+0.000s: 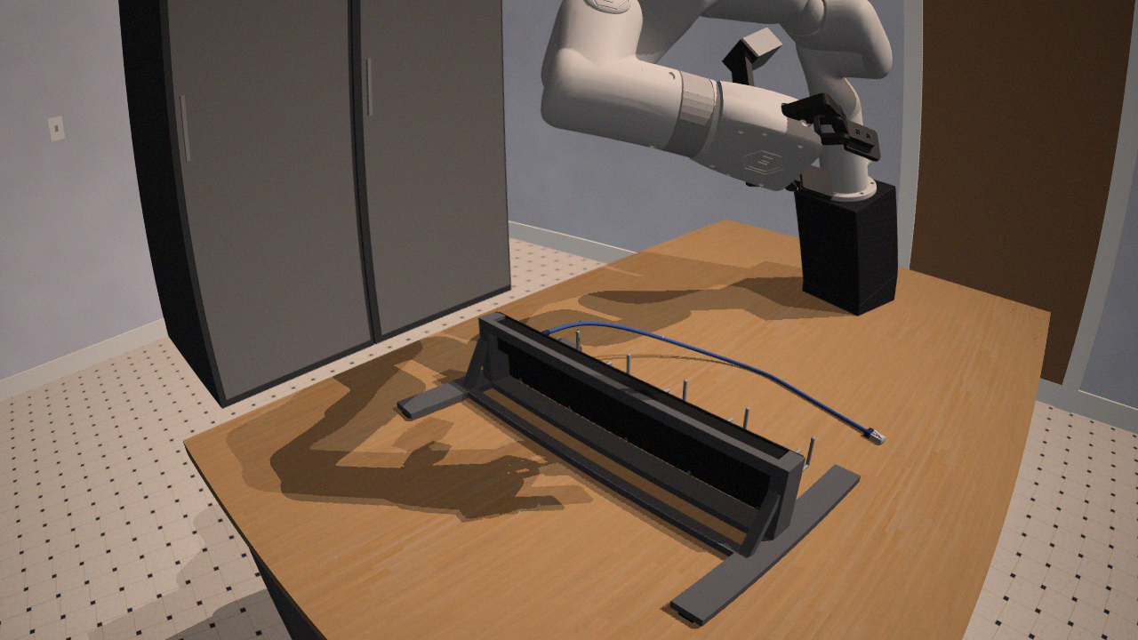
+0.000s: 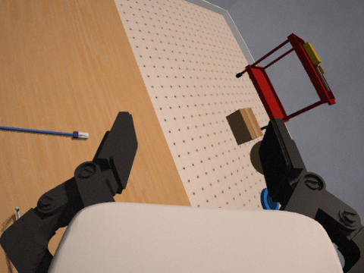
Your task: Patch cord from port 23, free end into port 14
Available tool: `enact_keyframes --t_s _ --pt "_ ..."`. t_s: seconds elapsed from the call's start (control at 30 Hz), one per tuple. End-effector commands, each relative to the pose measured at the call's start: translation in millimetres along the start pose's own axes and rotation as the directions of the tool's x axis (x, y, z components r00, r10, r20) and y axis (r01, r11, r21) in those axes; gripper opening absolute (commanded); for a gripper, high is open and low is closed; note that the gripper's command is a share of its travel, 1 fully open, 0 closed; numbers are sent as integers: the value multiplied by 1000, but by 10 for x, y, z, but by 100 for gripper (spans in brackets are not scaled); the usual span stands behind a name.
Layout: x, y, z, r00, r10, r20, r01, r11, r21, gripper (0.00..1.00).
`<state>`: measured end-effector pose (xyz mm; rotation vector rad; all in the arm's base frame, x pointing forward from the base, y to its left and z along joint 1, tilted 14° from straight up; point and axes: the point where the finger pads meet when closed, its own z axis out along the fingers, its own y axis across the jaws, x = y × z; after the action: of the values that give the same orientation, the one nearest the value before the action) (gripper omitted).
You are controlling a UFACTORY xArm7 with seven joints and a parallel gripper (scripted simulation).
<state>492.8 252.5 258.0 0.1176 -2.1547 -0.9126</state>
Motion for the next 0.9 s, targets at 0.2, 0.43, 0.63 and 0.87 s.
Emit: enact_keyframes --t_s 0.2,0.43,0.63,0.87 --pt "11 17 -9 1000 -4 3 4 1000 1 100" --pt "11 17 -9 1000 -4 3 4 1000 1 100" --pt "8 12 -4 1000 -7 4 7 1000 5 100" --pt "-85 -125 116 996 -87 19 84 991 103 100"
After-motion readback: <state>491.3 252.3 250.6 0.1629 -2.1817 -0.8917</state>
